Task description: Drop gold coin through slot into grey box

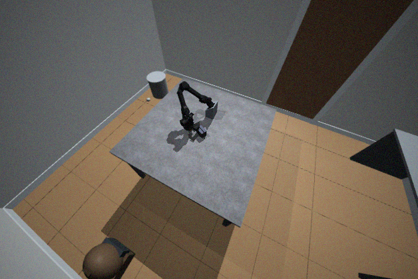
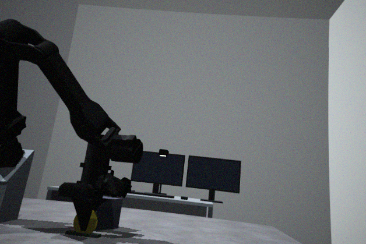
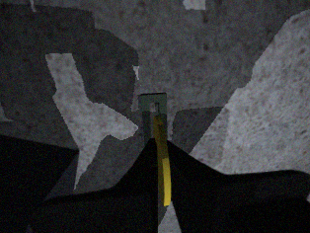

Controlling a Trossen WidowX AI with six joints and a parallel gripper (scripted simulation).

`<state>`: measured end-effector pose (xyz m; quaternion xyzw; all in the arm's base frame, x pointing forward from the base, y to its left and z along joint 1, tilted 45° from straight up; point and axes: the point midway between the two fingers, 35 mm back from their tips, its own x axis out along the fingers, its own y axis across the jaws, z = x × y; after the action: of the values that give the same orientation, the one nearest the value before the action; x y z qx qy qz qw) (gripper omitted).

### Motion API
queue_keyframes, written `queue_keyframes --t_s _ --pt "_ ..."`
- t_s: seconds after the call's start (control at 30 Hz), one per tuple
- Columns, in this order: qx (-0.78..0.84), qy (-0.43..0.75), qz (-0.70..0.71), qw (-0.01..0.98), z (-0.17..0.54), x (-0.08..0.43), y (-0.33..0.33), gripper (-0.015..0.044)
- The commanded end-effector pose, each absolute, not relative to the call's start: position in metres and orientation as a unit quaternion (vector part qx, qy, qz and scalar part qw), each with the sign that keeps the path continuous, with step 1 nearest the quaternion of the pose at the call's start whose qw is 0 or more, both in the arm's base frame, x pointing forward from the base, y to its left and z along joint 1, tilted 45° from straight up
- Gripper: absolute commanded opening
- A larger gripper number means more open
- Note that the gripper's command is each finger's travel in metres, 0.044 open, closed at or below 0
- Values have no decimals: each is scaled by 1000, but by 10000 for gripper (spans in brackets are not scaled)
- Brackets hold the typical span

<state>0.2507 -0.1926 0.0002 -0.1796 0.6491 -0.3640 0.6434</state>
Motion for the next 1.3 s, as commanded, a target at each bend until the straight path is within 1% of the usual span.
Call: queue_keyframes --t_s 0.0,1.27 --pt "-180 650 -362 644 0 251 -192 0" --pt "-178 650 -360 645 64 262 -129 0"
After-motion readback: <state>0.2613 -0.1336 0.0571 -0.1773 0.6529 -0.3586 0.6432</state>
